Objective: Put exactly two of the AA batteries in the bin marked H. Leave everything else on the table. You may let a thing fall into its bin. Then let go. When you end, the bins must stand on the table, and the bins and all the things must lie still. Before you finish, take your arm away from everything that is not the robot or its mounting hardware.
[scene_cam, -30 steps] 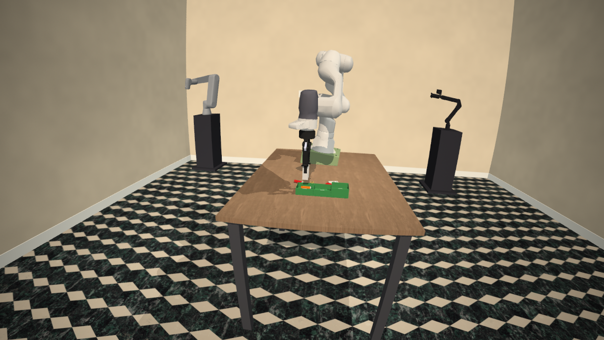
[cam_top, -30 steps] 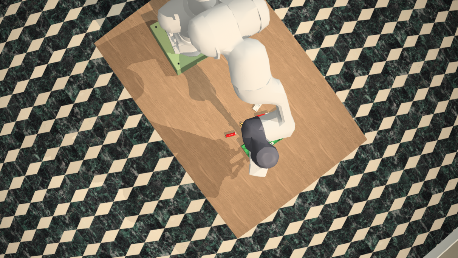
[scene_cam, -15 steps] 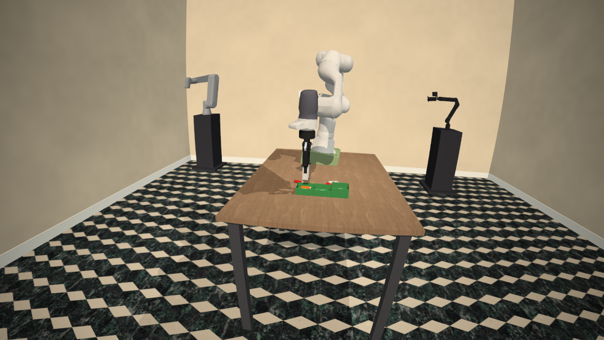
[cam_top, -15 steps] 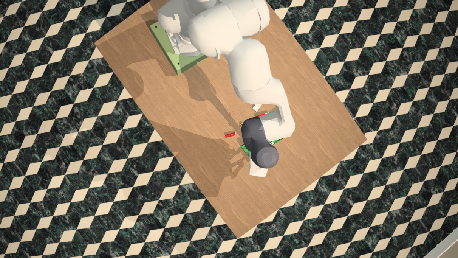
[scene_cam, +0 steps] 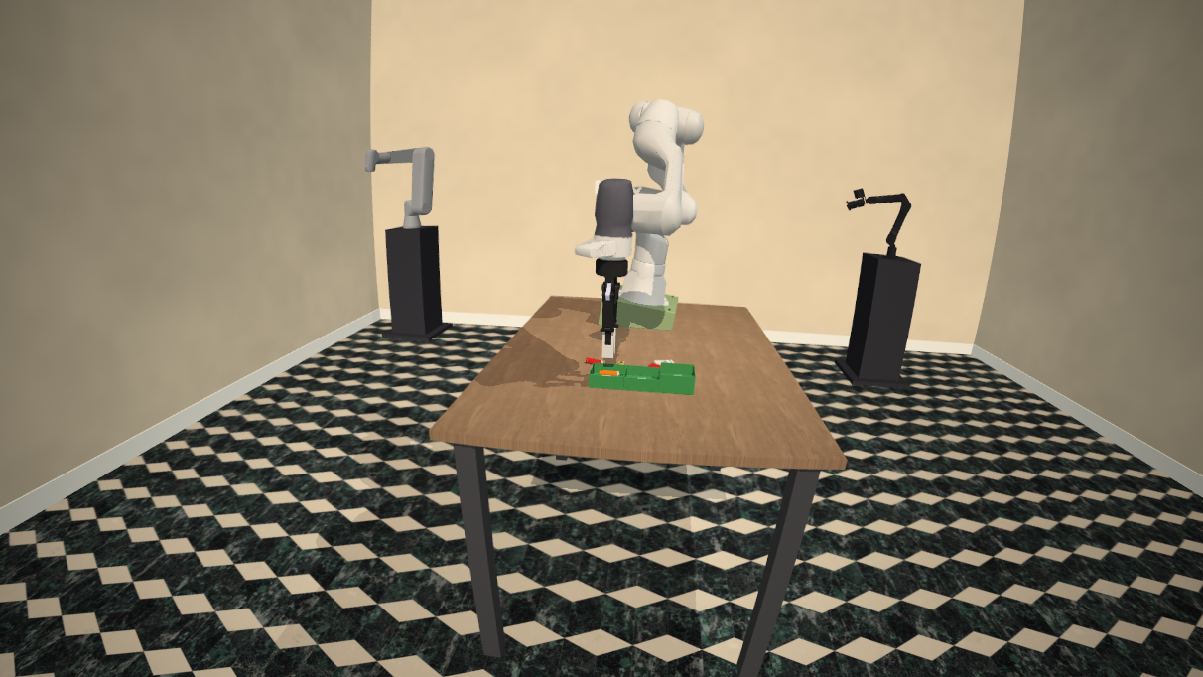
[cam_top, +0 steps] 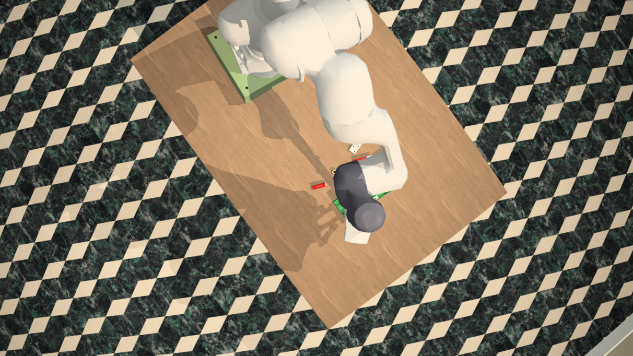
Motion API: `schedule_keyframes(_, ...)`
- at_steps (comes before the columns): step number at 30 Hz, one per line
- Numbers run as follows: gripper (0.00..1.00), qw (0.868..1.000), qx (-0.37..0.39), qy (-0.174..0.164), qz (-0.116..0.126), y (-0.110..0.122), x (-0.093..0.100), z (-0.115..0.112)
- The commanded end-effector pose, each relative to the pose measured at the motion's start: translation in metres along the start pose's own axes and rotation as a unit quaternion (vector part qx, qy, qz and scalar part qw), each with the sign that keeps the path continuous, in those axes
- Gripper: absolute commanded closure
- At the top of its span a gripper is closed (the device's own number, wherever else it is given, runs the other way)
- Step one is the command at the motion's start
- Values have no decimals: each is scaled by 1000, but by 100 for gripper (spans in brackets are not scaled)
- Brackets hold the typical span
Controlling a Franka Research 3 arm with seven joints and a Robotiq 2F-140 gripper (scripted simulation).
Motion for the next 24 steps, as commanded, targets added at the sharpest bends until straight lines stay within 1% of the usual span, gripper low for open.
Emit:
schedule_keyframes(1, 83, 1000, -1, 0, -2, 1, 0, 0)
schedule_keyframes(16, 83, 1000, -1, 0, -2, 4, 0, 0)
schedule_keyframes(17, 0, 1000, -1, 0, -2, 4, 4, 0)
schedule_keyframes(23, 0, 1000, -1, 0, -2, 4, 28, 0)
schedule_keyframes(24, 0, 1000, -1, 0, -2, 4, 28, 0)
Point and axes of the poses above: the point where the finger pads meet when closed, its own x axis back along the fingers, its own y axis across the jaws, z = x × y, the point moved 9 cm from there along x, back along the fingers, and after that the axes turned 4 degrees about -x, right-handed, at the moved point
